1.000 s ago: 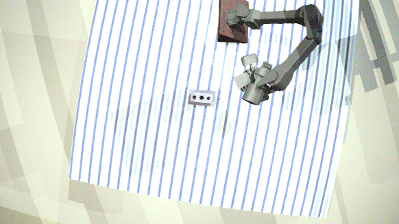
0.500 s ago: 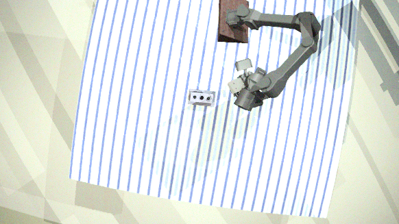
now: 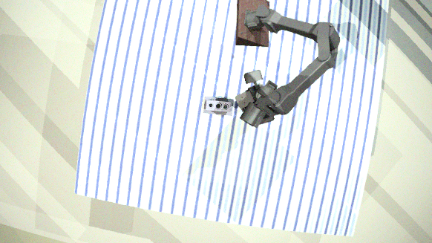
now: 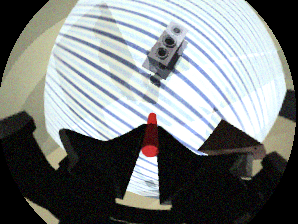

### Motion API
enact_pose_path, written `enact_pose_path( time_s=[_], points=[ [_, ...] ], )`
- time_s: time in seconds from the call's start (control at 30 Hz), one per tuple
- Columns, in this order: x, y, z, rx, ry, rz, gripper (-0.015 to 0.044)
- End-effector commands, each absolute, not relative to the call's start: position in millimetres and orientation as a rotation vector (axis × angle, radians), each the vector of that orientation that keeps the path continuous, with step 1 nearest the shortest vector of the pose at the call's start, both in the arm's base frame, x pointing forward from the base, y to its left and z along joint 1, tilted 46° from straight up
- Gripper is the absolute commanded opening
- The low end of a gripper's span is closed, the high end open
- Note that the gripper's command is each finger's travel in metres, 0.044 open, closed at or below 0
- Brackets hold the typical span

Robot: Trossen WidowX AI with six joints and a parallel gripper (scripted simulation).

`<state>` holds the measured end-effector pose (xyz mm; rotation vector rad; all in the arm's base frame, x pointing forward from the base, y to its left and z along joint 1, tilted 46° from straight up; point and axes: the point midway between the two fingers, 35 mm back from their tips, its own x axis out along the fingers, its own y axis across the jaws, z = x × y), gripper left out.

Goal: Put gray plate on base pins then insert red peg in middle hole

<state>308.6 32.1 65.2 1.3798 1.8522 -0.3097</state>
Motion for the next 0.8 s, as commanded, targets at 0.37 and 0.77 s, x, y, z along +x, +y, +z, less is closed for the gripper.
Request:
enact_pose_path(
  time_s=[0.37,0.77],
  points=[
    [332,5,34,1.371,1.86,-0.32,0.0],
    [346,-18,7,1.37,1.861,-0.317,0.0]
  ],
)
